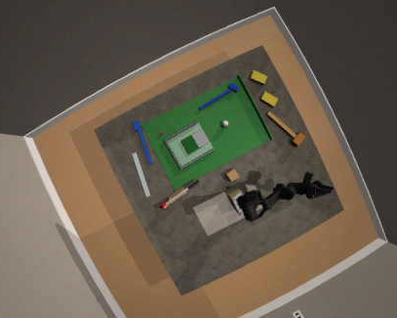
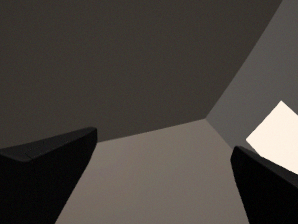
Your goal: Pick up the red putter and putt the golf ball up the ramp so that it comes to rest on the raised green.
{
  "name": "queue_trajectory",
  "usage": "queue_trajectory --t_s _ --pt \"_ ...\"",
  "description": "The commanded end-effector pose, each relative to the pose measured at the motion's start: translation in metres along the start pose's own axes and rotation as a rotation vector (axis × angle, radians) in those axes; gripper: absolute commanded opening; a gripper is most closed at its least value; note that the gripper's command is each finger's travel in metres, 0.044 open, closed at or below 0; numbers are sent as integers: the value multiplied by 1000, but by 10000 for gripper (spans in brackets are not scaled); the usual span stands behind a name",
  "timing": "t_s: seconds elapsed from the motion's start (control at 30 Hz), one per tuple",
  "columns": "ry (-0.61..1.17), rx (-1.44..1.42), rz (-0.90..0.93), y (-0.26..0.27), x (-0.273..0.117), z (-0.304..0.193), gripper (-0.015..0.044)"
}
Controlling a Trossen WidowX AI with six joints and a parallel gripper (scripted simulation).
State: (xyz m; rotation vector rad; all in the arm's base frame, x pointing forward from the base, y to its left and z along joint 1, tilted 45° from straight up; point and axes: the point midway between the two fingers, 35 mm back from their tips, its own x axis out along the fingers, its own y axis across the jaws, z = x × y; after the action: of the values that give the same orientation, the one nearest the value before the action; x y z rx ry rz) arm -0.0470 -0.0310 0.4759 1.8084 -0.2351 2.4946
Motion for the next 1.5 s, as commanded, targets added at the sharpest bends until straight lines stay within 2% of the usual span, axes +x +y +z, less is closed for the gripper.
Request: queue_trajectory --t_s 0.0,0.2,0.37,0.57,0.77,0.93,1.13,1.47 --pt "-1 4 8 2 0 1 426" --pt "-61 145 278 74 1 30 440" --pt "-138 271 525 132 -17 73 440" --pt "-258 410 812 181 -61 138 440" --pt "-411 525 1090 202 -126 209 440" --pt "-564 596 1311 196 -191 264 440" --pt "-766 648 1567 163 -278 316 440" --pt "-1203 610 1903 60 -423 348 440"
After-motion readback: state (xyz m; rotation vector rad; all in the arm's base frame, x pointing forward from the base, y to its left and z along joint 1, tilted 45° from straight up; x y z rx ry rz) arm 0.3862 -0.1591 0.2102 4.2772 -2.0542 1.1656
